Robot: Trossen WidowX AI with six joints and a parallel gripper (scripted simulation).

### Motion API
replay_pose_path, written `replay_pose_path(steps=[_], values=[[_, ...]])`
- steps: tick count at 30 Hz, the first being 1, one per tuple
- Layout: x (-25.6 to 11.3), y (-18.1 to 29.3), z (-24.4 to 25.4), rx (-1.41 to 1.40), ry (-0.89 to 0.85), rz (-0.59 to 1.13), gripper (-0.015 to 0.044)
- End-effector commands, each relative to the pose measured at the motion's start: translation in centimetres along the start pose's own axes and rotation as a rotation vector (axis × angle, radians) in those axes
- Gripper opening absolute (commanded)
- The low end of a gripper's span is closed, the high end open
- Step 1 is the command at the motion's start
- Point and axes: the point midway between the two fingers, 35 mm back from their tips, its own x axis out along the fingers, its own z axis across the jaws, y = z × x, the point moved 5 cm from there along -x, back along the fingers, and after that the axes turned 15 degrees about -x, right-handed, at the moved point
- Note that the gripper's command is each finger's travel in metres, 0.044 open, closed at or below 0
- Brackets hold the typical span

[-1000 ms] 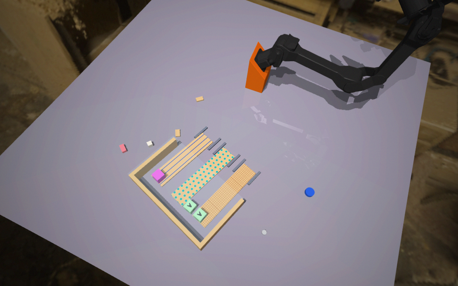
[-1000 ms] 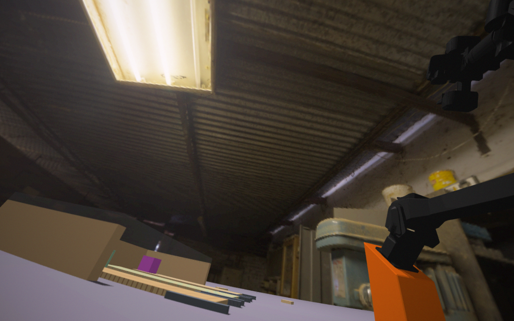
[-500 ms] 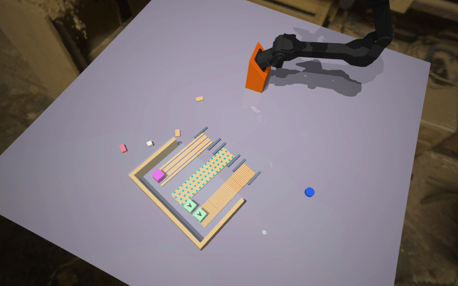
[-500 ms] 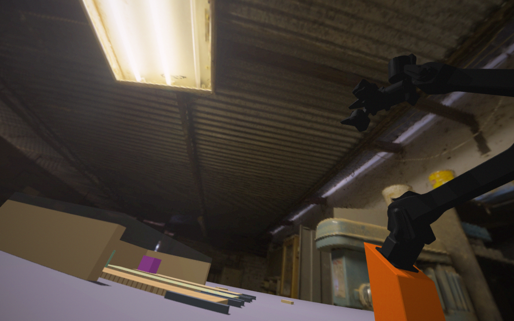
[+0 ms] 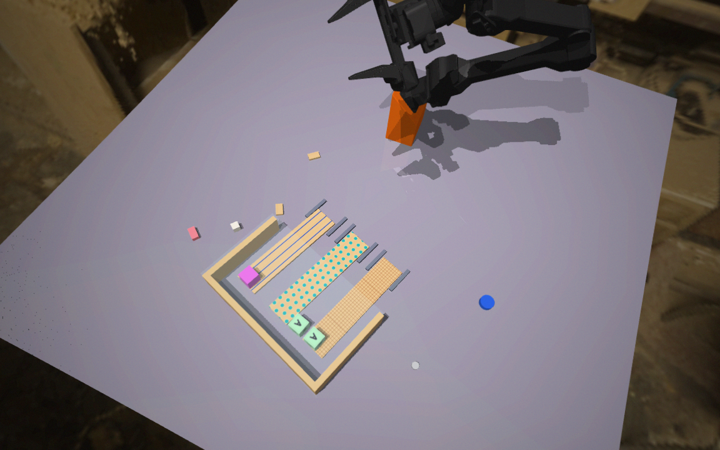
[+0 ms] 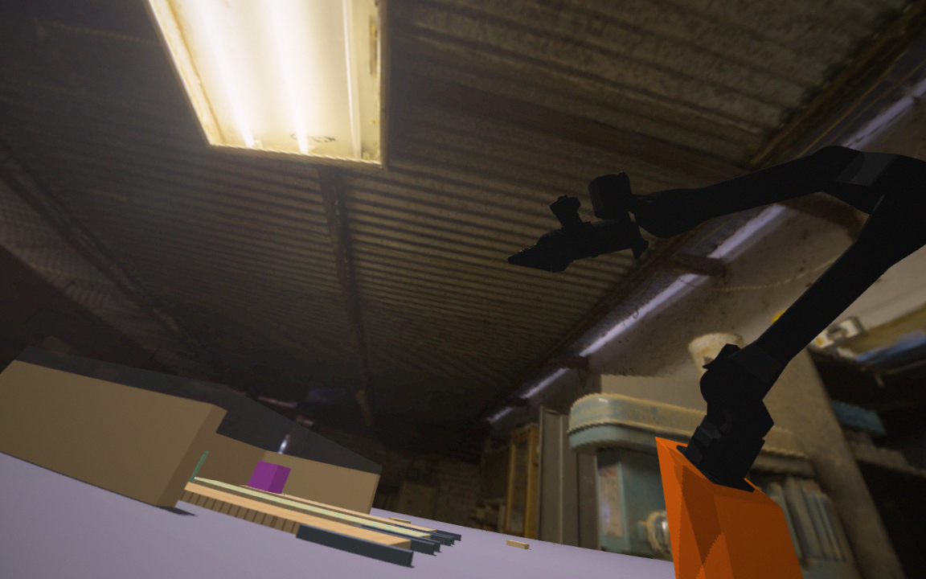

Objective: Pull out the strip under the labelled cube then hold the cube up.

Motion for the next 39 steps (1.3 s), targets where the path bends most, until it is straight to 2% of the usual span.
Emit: replay_pose_path(steps=[1, 6, 11, 35, 39], values=[[3.7, 1.1, 5.5, 0.186, -0.236, -0.065, 0.04], [5.9, 2.6, 12.3, 0.396, -0.514, -0.07, 0.04], [6.1, 4.3, 18.6, 0.582, -0.773, -0.005, 0.04], [6.0, 4.4, 18.9, 0.591, -0.785, -0.001, 0.04], [7.5, 2.8, 19.9, 0.579, -0.848, 0.08, 0.0295]])
